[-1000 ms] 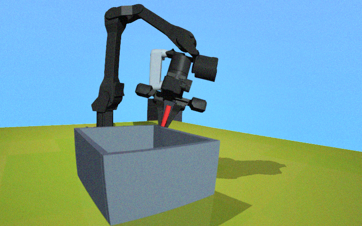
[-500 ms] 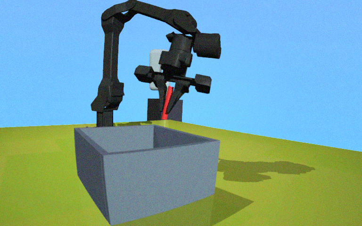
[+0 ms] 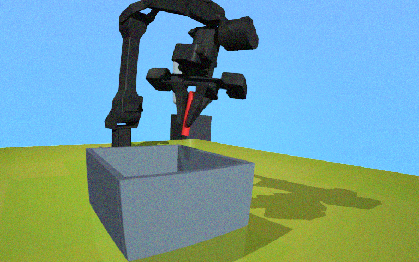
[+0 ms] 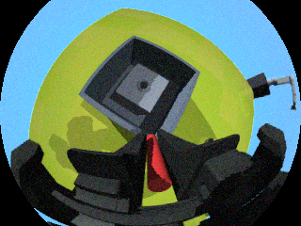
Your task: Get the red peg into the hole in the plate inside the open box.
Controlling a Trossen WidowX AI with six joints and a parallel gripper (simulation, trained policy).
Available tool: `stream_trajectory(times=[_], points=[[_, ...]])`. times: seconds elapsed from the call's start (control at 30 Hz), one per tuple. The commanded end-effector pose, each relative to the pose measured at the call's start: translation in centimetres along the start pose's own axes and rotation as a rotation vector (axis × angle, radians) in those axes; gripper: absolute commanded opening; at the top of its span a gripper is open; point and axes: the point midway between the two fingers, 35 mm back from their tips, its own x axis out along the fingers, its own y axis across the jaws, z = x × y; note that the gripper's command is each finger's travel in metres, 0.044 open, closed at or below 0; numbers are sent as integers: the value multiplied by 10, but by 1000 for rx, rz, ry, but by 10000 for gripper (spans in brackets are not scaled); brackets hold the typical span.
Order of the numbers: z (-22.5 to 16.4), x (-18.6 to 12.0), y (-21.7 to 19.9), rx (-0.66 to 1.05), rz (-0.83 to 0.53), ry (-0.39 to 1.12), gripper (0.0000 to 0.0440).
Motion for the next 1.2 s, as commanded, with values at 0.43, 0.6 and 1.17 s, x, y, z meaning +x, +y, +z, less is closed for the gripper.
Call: stream_trajectory(times=[0.43, 0.6, 1.17], points=[[65, 39, 5, 24, 5, -1, 0], [79, 54, 6, -2, 13, 17, 0], [87, 105, 8, -139, 34, 124, 149]])
